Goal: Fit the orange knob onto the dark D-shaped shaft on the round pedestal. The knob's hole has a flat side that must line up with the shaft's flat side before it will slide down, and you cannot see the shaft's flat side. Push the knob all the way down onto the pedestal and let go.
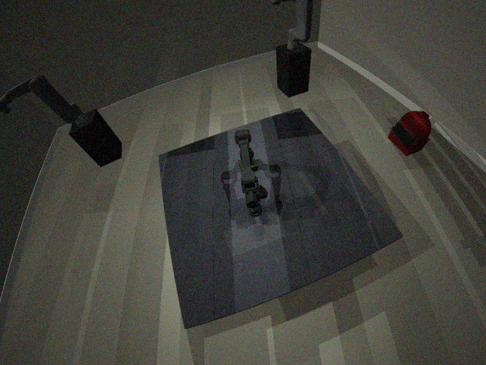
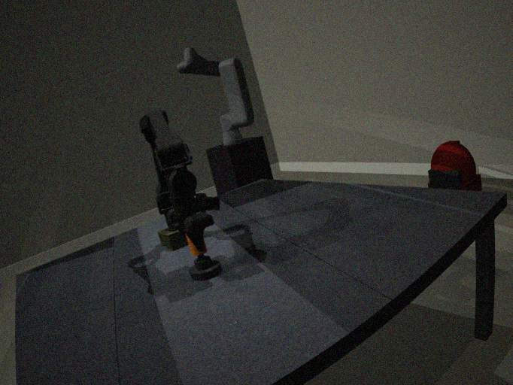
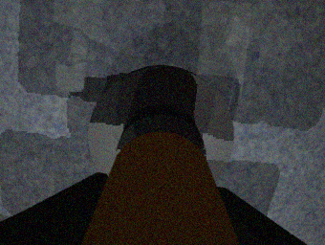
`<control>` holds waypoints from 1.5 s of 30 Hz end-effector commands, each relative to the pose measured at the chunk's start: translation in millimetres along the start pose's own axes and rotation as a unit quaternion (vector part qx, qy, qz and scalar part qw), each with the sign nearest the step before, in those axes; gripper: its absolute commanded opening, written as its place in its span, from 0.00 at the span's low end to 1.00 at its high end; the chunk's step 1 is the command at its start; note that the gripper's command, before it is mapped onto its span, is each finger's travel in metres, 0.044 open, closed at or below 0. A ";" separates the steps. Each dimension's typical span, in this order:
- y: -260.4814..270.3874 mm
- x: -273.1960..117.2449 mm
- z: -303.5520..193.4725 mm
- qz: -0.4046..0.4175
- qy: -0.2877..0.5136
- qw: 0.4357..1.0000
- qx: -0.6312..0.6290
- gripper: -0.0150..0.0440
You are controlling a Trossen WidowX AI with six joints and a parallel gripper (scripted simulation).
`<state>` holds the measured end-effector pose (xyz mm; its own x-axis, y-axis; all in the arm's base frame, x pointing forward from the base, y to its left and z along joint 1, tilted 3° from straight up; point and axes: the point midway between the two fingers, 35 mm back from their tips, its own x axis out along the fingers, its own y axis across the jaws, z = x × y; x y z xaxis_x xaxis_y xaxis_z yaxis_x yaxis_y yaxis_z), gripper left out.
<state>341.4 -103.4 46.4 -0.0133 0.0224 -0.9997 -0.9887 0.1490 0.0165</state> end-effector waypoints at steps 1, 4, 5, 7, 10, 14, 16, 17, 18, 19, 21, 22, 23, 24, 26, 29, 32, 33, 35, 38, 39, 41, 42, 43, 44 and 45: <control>-0.3 -0.5 -0.7 -0.002 0.002 0.994 0.111 0.25; -0.2 -1.3 -0.6 -0.002 0.002 0.977 0.214 0.25; -0.1 -1.5 -0.6 -0.002 0.001 0.969 0.248 0.25; 0.0 -2.0 -0.4 -0.002 0.001 0.949 0.315 0.25; 0.4 -2.4 -0.2 -0.002 0.001 0.911 0.413 0.25; 1.2 -2.3 0.2 -0.002 0.001 0.854 0.520 0.25; 1.6 -2.0 0.4 -0.002 0.001 0.819 0.574 0.25; 1.7 -1.8 0.5 -0.002 0.001 0.799 0.601 0.25; 1.8 -1.7 0.6 -0.002 0.001 0.779 0.627 0.25; 1.9 -1.5 0.6 -0.002 0.001 0.759 0.651 0.25; 1.9 -1.1 0.7 -0.002 0.000 0.717 0.697 0.25; 1.9 -0.8 0.8 -0.002 0.000 0.696 0.718 0.25; 1.8 -0.6 0.8 -0.002 0.000 0.679 0.735 0.25; 1.6 -0.6 0.9 -0.002 0.000 0.668 0.744 0.25; 0.9 -0.9 0.8 -0.002 0.000 0.664 0.748 0.25; -0.6 -1.2 0.4 -0.002 0.000 0.664 0.748 0.25; -1.0 -0.5 0.0 -0.002 0.000 0.664 0.748 0.25; -0.8 0.8 -0.1 -0.002 0.000 0.664 0.748 0.25; -0.4 1.1 -0.1 -0.002 0.000 0.664 0.748 0.25; 0.1 2.0 0.0 -0.002 0.000 0.664 0.748 0.25; 0.1 2.4 0.0 -0.002 0.000 0.664 0.748 0.25; 0.1 3.1 0.0 -0.002 0.000 0.664 0.748 0.25; 0.1 3.4 0.0 -0.002 0.000 0.664 0.748 0.25; 0.1 3.7 0.0 -0.002 0.000 0.664 0.748 0.25; 0.1 4.0 0.0 -0.002 0.000 0.664 0.748 0.25; 0.1 4.7 0.0 -0.002 0.000 0.665 0.747 0.25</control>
<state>341.0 -102.6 42.9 -0.0119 0.0224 -0.9997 0.2604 0.9653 0.0185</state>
